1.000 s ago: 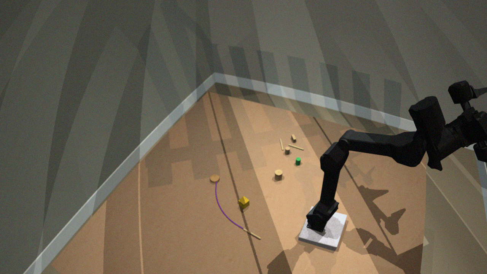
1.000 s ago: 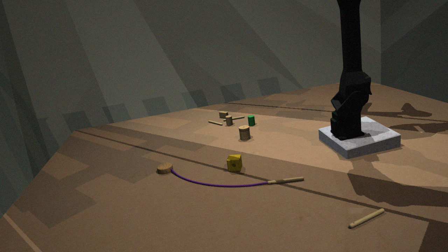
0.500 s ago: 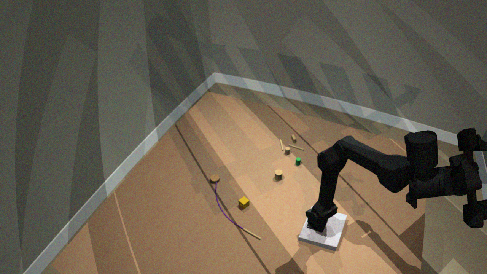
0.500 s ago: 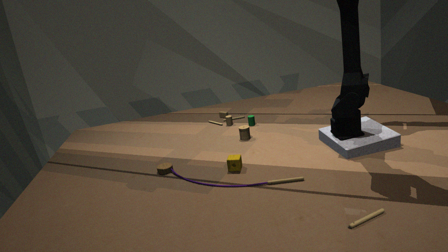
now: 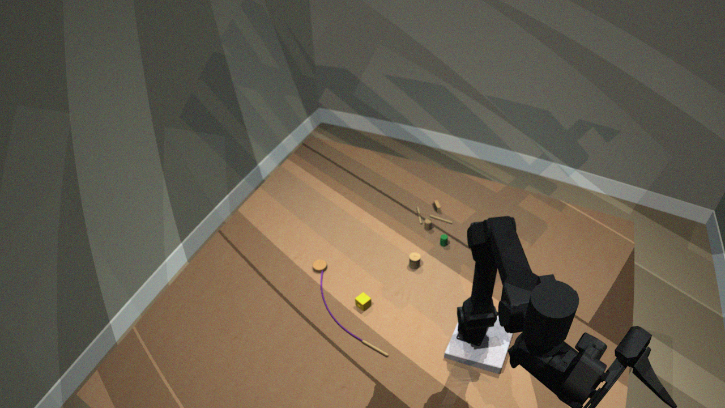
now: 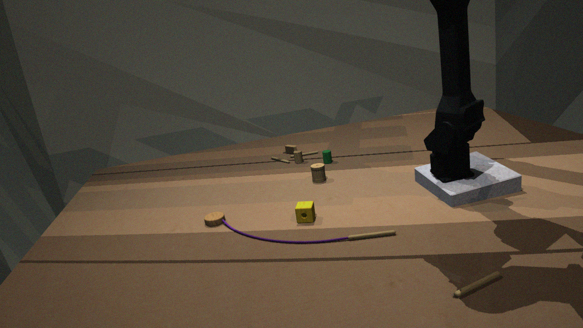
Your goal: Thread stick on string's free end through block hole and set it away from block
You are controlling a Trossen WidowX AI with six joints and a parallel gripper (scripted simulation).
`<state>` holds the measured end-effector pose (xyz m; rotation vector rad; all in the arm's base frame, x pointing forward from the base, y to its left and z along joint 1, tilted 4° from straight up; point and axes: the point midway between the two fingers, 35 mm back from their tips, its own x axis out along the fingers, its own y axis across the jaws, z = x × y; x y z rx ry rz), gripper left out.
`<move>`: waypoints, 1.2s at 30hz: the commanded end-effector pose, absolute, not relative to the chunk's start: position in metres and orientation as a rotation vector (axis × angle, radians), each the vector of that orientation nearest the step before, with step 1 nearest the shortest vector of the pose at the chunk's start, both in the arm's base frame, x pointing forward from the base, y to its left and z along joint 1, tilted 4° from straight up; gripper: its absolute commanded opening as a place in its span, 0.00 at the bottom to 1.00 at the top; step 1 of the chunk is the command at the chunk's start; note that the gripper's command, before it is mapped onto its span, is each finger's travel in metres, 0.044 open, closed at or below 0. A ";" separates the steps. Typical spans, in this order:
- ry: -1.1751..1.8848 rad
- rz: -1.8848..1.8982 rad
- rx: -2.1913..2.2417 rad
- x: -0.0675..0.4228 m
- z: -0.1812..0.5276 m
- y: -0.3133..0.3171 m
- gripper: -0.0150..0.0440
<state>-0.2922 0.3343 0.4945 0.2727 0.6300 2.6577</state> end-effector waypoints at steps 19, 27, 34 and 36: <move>0.244 1.821 -0.371 0.018 0.337 0.452 1.00; 0.281 1.569 -0.634 0.134 0.278 0.420 1.00; 0.385 1.404 -0.835 0.218 0.226 0.358 1.00; 0.425 1.368 -0.885 0.237 0.212 0.336 1.00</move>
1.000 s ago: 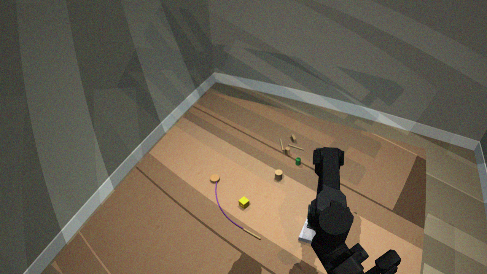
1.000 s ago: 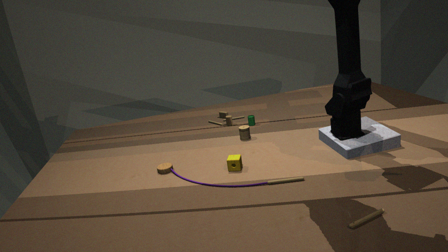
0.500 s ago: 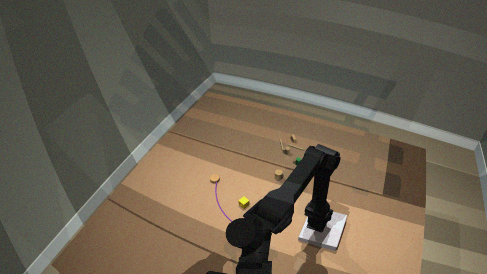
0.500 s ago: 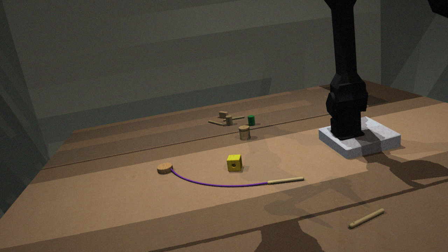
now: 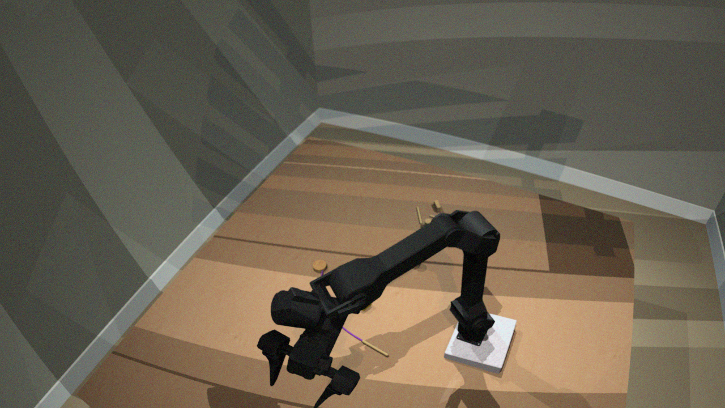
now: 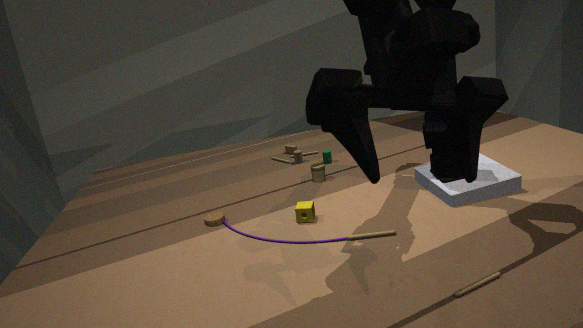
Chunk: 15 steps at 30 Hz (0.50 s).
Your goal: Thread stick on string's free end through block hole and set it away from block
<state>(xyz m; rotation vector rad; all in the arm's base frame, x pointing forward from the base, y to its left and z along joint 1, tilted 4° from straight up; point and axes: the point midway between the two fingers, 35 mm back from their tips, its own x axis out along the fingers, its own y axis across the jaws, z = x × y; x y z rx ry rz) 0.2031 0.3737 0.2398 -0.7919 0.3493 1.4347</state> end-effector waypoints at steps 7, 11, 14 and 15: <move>0.586 1.244 -1.073 0.292 0.167 0.248 1.00; 0.704 1.201 -1.167 0.310 0.142 0.188 1.00; 0.803 1.189 -1.225 0.315 0.125 0.142 1.00; 0.838 1.189 -1.241 0.315 0.120 0.126 1.00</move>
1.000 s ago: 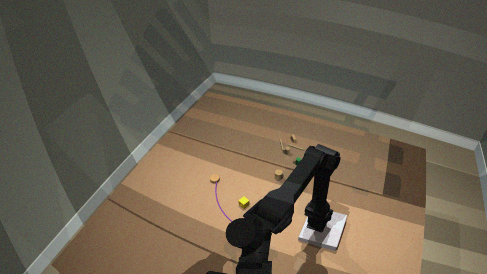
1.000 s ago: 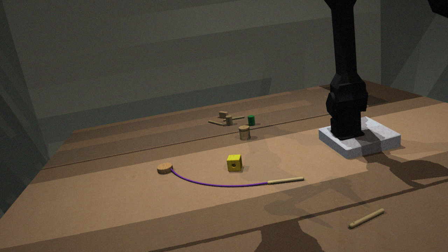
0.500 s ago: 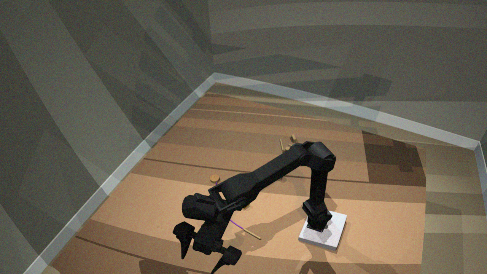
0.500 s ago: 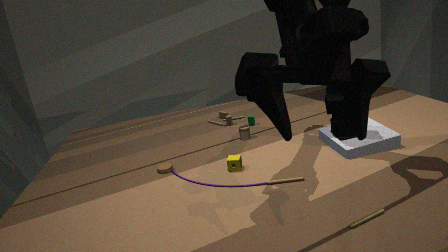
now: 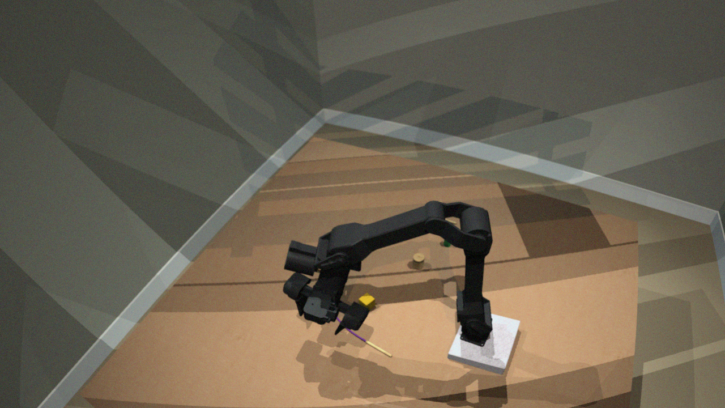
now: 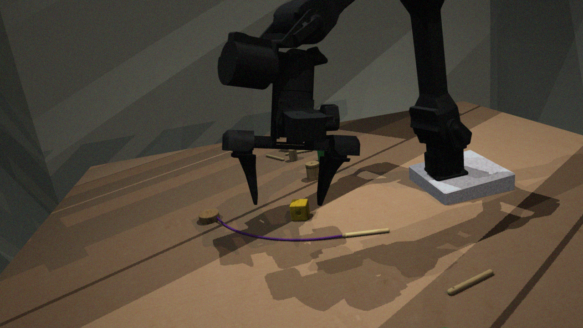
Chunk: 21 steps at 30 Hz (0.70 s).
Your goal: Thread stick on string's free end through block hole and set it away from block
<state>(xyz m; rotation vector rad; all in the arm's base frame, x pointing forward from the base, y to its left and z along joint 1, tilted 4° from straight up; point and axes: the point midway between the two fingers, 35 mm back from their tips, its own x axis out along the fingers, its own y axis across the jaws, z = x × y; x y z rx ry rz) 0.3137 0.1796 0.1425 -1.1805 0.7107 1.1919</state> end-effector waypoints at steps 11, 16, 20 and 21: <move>1.059 1.243 -1.296 0.296 0.090 0.029 1.00; 1.059 1.243 -1.296 0.296 0.090 0.029 1.00; 1.059 1.243 -1.296 0.296 0.090 0.029 1.00; 1.059 1.243 -1.296 0.296 0.090 0.029 1.00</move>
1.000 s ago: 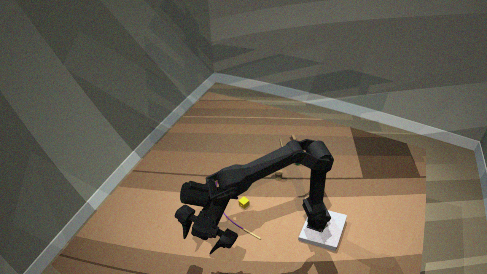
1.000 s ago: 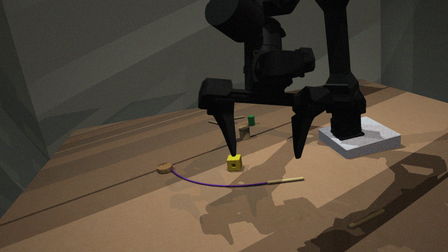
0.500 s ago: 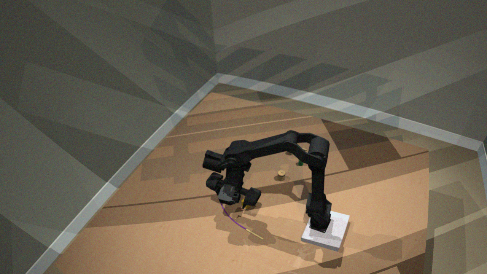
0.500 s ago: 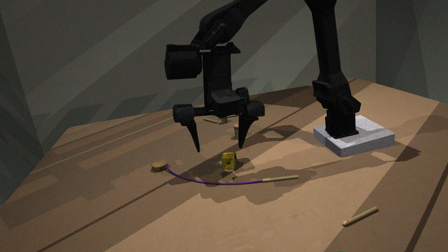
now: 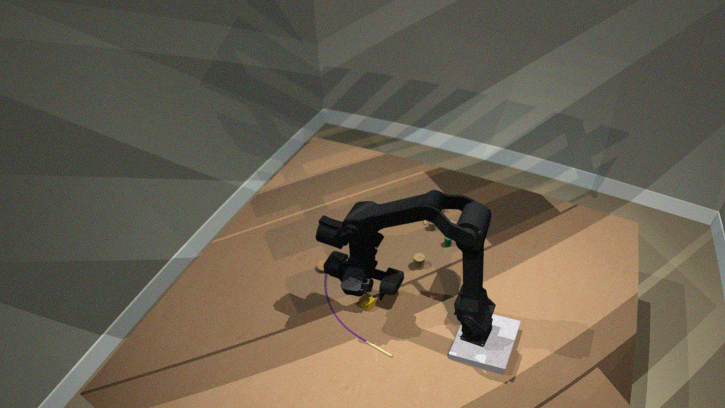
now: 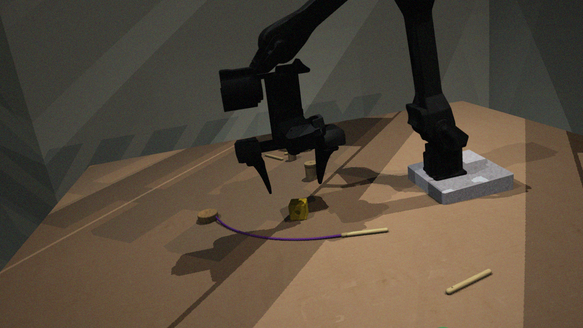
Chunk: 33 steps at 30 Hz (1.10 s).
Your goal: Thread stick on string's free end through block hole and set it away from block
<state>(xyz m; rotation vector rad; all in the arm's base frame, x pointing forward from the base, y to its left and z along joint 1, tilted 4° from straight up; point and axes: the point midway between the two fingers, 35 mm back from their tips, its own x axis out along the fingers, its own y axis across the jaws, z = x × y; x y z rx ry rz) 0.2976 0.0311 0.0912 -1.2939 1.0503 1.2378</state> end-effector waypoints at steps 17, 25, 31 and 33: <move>1.054 1.241 -1.293 0.298 0.091 0.031 0.66; 1.054 1.241 -1.293 0.298 0.091 0.031 0.66; 1.054 1.241 -1.293 0.298 0.091 0.031 0.39; 1.054 1.241 -1.293 0.298 0.091 0.031 0.31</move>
